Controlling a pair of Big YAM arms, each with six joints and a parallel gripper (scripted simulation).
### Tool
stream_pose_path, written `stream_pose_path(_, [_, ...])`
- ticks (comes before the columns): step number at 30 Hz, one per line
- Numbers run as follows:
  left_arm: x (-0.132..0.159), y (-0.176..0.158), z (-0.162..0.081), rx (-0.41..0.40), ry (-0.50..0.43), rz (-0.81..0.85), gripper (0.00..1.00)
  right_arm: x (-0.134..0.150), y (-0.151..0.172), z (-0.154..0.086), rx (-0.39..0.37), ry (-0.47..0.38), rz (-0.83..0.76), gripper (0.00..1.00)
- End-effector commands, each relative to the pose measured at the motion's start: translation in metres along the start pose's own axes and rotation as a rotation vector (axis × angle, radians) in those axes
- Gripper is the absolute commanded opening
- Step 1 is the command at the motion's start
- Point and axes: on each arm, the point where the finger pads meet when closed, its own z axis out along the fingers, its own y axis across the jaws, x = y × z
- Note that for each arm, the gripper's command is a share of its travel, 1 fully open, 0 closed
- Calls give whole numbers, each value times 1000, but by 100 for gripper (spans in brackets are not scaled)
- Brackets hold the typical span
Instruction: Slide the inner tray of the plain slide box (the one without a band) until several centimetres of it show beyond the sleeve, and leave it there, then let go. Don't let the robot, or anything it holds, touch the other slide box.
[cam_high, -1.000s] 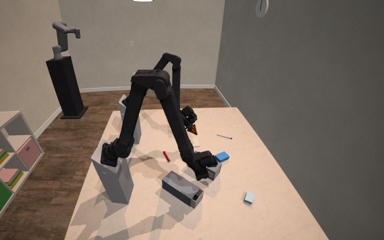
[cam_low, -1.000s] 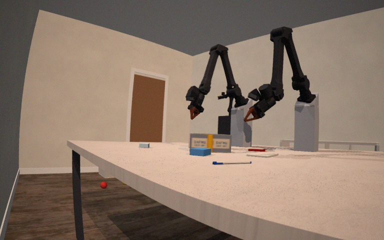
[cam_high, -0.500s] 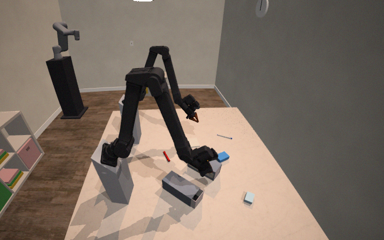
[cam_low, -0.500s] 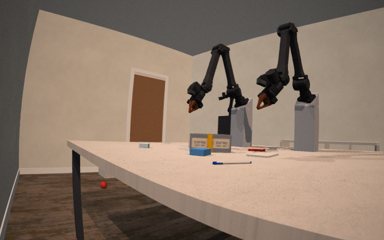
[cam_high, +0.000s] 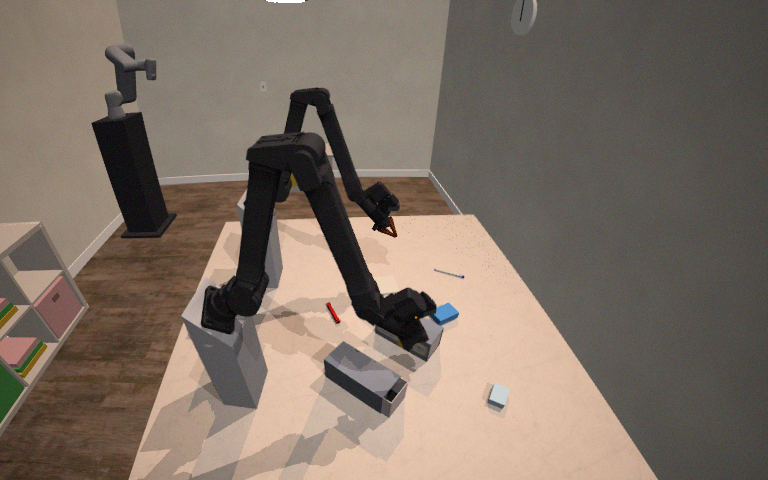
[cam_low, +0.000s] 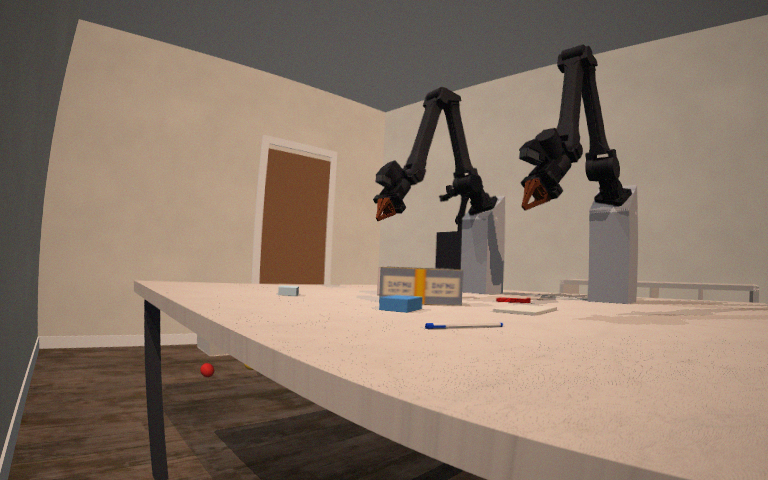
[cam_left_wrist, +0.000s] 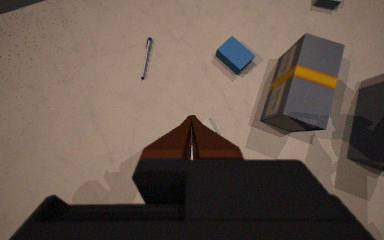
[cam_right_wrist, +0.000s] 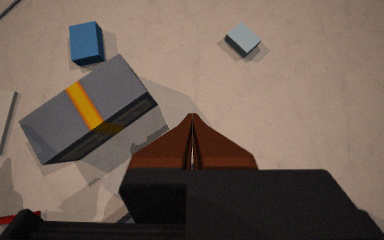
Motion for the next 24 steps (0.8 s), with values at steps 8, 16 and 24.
stream_pose_path(8, [-22, 7, 14, -11, -47, 14, 0, -7, 2, 7, -6, -9, 5, 0])
stream_pose_path(16, [-20, 1, 14, 2, -41, 8, 0, -7, 2, 7, -5, -8, 6, 0])
stream_pose_path(24, [-23, 1, 14, 1, -47, 3, 0, -8, 2, 8, -5, -8, 6, 0])
